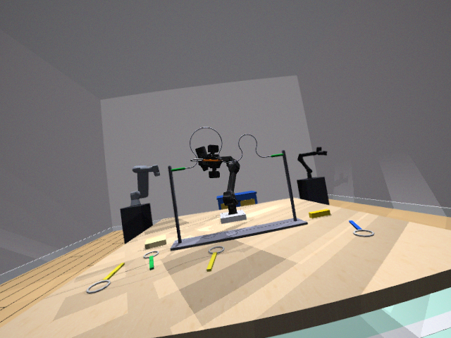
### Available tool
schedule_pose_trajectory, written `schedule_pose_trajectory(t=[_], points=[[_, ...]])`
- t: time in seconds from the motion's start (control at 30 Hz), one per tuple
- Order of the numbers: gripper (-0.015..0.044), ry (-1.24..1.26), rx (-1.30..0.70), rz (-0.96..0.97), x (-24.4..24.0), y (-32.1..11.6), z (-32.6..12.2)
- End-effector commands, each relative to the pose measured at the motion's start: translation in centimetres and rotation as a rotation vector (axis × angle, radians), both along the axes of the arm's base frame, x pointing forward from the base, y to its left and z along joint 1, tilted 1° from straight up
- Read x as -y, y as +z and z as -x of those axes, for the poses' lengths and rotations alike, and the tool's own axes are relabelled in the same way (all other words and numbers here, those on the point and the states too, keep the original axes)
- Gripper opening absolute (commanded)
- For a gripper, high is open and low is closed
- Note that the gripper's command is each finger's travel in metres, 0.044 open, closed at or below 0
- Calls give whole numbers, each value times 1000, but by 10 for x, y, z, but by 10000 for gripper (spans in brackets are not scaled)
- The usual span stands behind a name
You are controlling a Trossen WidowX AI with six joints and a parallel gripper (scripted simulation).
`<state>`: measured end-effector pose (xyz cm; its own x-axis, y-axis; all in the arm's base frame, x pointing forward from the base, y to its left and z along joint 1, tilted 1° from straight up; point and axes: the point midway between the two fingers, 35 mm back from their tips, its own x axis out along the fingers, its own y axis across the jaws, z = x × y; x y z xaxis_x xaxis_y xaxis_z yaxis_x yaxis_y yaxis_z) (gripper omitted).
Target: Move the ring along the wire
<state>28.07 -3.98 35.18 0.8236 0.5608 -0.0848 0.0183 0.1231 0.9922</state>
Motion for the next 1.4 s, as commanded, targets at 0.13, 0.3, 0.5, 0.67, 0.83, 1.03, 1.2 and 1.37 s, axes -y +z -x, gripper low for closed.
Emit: schedule_pose_trajectory(t=[0.13, 0.3, 0.5, 0.67, 0.83, 1.03, 1.2, 1.37], points=[[-150, 4, -7, -126, -2, 23, 1], [-150, 4, -18, -223, -1, 38, 1], [-150, 5, -33, -343, 3, 57, 1], [-150, -55, -52, -441, 3, 74, -6], [-150, -78, -62, -477, 4, 81, -9], [-150, -78, -73, -534, 10, 92, -9], [-150, -77, -78, -554, 14, 99, -9], [-150, -76, -80, -548, 16, 102, -10]])
